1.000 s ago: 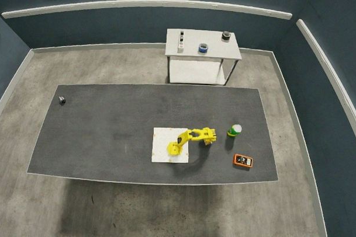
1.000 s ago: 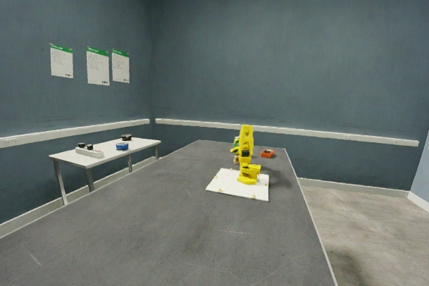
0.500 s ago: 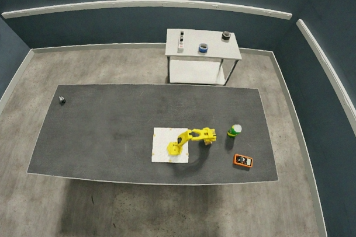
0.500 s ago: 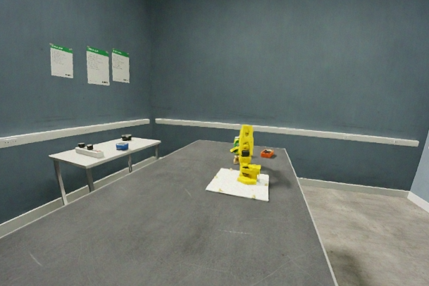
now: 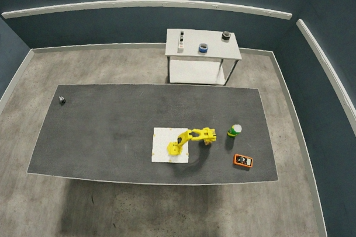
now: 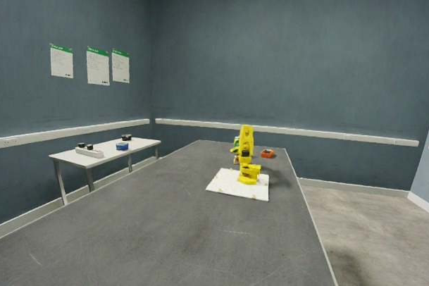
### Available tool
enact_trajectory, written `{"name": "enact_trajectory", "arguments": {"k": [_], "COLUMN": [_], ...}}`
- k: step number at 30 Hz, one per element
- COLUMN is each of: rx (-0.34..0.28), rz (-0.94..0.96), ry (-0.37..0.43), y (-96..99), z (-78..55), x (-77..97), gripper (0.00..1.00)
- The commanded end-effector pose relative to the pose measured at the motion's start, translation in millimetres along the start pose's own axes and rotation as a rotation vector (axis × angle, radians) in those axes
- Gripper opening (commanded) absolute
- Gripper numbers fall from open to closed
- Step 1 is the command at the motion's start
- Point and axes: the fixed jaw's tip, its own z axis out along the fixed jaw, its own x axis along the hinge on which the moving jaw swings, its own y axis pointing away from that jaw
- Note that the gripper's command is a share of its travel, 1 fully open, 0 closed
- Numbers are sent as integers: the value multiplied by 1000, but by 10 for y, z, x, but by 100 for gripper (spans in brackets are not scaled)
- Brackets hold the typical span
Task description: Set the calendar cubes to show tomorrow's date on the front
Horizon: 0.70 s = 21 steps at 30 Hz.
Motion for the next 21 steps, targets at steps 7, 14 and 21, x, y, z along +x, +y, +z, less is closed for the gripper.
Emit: {"name": "enact_trajectory", "arguments": {"k": [7,14,21], "rx": [-22,-22,-22], "rz": [-1,-1,-1], "ry": [-4,-4,-4], "y": [38,38,38], "z": [42,42,41], "x": [6,6,6], "gripper": [32,36,36]}}
